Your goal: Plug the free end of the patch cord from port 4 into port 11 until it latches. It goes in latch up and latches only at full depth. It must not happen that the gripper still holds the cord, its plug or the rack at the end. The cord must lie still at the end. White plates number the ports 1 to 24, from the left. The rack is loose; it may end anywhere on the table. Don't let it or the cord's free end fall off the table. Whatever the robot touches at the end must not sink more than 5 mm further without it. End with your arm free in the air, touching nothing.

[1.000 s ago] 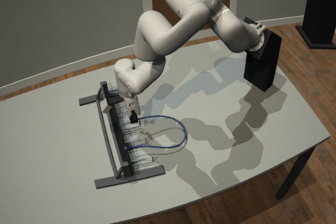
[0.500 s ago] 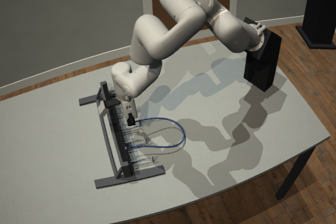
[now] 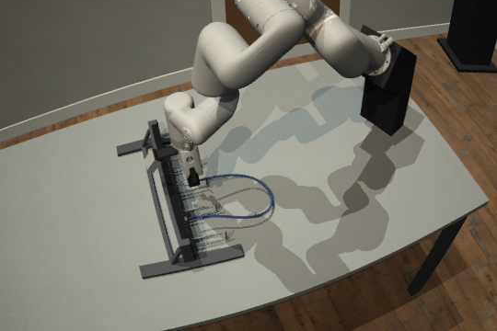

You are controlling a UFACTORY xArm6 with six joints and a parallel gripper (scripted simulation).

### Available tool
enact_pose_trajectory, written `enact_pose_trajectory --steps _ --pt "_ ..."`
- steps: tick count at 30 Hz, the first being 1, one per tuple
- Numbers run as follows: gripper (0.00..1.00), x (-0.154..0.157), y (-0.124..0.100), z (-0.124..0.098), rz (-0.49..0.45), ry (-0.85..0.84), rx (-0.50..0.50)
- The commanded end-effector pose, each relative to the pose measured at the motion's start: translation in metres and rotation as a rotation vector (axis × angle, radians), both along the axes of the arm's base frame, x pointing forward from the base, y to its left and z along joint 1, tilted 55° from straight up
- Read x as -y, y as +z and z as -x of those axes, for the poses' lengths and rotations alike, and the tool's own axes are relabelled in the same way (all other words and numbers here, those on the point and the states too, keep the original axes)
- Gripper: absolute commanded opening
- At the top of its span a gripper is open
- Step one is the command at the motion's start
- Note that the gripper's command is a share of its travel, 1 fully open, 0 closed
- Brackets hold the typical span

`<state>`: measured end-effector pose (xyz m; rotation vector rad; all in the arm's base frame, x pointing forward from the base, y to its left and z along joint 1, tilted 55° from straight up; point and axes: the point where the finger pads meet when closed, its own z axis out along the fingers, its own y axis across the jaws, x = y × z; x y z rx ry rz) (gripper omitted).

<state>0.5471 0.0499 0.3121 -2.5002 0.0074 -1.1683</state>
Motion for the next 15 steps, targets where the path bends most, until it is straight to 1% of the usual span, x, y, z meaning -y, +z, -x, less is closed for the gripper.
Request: enact_pose_trajectory --steps 1,15 --pt "0.00 0.0003 0.0015 -0.0002 0.000 -0.001 0.003" --pt "0.00 0.0013 0.0063 -0.0043 -0.001 -0.001 0.002"
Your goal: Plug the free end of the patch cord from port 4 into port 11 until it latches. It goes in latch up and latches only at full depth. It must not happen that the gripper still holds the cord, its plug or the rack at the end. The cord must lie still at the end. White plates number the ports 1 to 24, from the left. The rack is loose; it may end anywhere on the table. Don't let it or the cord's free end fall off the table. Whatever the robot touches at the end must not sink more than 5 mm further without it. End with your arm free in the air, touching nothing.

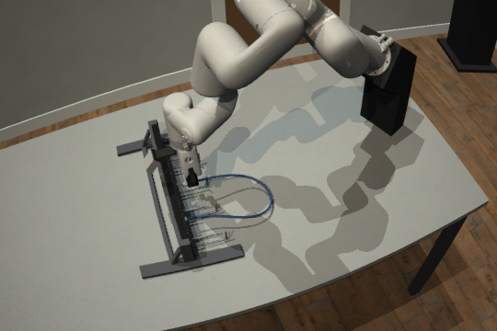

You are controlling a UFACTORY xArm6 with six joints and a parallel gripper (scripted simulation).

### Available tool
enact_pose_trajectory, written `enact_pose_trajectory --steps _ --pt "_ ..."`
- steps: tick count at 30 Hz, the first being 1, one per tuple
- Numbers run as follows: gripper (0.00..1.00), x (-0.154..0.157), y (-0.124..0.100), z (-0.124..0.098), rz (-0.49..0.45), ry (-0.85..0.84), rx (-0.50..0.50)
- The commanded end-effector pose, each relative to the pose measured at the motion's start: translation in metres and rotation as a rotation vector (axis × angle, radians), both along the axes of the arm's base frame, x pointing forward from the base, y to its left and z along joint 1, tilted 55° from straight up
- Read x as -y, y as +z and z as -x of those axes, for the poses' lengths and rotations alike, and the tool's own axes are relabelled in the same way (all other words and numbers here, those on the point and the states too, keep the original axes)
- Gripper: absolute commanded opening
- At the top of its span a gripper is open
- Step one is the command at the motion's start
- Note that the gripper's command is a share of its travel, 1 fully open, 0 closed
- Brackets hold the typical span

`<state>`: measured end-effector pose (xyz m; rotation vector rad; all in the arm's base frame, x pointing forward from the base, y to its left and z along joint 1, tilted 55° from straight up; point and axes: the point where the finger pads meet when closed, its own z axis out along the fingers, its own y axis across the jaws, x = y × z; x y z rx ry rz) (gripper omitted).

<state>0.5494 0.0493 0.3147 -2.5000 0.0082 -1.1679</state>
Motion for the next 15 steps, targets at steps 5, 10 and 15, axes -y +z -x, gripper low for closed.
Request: enact_pose_trajectory --steps 5,10,15 --pt "0.00 0.002 0.009 -0.007 0.000 -0.001 0.003" --pt "0.00 0.003 0.015 -0.012 0.000 -0.001 0.003" --pt "0.00 0.004 0.017 -0.014 0.000 -0.001 0.003"
